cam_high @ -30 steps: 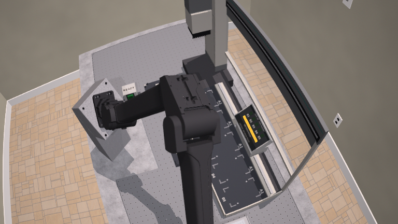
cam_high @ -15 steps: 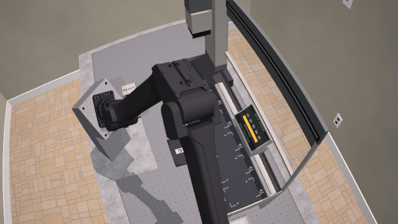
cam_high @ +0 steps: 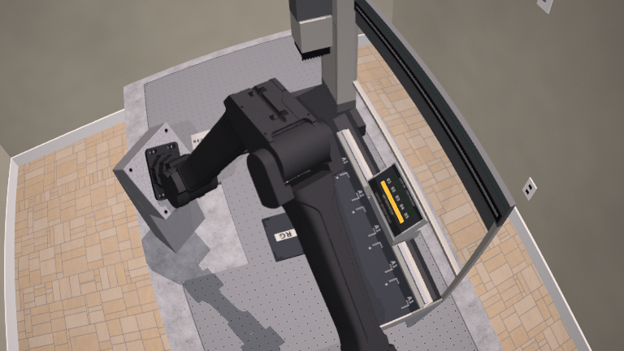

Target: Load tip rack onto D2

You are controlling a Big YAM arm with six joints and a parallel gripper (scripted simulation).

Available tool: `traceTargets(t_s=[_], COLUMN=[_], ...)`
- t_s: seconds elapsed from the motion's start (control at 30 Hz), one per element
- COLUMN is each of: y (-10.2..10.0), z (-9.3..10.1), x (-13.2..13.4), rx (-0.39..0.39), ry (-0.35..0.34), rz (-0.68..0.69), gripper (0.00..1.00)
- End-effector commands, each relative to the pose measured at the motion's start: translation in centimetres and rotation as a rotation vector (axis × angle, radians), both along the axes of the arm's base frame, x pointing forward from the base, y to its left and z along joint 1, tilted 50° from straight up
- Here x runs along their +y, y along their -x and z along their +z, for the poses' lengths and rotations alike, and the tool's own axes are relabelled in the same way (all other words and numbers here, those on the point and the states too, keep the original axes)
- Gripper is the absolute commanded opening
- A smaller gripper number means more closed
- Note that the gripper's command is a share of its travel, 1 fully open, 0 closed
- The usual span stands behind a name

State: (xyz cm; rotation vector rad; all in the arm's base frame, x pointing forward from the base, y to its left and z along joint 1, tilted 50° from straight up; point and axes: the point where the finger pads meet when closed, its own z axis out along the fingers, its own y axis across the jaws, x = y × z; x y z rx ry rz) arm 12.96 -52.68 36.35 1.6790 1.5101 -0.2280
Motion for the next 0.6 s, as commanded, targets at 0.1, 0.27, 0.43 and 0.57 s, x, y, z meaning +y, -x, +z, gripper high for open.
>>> traceTargets(t_s=[0.1, 0.27, 0.43, 0.57], y=[-2.0, -4.4, -6.7, -7.6], z=[1.7, 1.3, 4.4, 4.7], x=[1.7, 2.0, 2.6, 3.1], rx=[-0.023, -0.018, -0.036, -0.037], ry=[0.014, -0.008, 0.038, 0.036], rz=[-0.017, -0.018, -0.017, -0.017], gripper=[1.0, 1.0, 1.0, 1.0])
